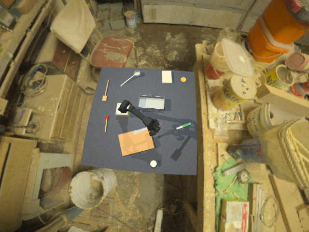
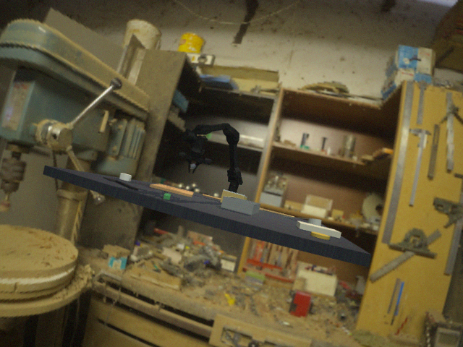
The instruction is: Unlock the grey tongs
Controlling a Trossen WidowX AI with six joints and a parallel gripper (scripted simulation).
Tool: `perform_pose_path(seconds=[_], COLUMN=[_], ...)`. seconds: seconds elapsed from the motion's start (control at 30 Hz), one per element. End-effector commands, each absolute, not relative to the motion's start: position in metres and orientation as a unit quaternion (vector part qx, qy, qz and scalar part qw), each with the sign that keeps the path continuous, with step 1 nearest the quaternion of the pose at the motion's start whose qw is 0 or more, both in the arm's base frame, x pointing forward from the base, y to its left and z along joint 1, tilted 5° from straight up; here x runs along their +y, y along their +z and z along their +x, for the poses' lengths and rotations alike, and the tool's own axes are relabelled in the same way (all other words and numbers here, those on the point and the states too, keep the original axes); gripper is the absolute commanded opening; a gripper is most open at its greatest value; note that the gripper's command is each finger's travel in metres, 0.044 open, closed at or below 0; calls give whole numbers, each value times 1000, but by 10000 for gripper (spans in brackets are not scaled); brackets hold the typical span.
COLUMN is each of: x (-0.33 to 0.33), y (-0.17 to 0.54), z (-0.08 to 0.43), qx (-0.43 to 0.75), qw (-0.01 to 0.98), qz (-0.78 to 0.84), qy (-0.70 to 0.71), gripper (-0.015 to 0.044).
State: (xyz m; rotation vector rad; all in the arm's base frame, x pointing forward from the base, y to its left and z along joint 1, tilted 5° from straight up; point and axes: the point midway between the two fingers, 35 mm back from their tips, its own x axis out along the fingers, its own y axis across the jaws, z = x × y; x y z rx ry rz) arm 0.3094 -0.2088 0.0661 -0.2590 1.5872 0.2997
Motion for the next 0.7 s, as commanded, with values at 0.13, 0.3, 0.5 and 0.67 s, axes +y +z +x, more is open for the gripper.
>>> perform_pose_path(seconds=[0.13,0.3,0.5,0.67], x=[-249,-273,-298,-316], y=[69,70,71,71], z=[277,254,224,198], qx=[717,721,723,724], qw=[690,691,690,687], qz=[-67,-34,4,35], qy=[74,38,-4,-37], gripper=[-150,-150,-150,-150])
